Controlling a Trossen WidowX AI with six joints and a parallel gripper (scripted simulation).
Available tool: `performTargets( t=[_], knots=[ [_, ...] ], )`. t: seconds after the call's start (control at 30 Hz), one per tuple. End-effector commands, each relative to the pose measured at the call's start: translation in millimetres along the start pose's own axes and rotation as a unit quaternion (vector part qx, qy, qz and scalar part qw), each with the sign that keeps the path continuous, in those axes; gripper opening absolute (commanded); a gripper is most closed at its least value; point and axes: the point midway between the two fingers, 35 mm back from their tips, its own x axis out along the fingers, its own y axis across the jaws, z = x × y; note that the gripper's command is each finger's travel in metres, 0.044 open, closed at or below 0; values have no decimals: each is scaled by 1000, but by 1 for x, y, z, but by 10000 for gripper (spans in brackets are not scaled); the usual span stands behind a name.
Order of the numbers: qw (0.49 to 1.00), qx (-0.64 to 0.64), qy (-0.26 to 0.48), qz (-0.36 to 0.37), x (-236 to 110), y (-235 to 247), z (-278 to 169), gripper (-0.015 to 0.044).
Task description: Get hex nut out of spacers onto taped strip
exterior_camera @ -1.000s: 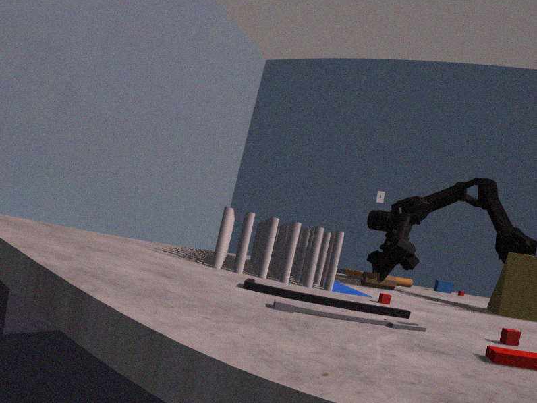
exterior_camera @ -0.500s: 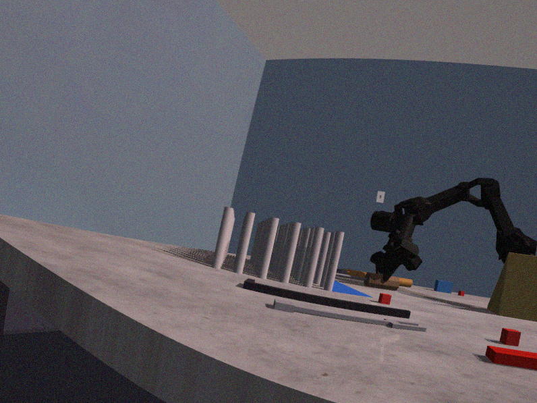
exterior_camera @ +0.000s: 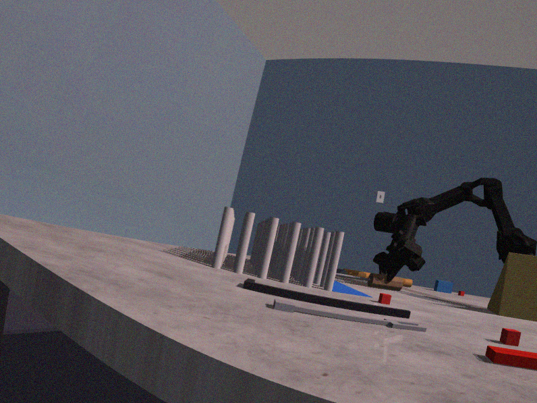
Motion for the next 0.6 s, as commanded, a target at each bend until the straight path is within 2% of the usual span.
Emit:
performTargets(
  t=[0.0, 0.57],
  knots=[
    [1000, -3, 0, -1, -2, -1, 3, 0],
    [1000, -3, 0, -1, -5, -1, 12, 0]
  ],
)
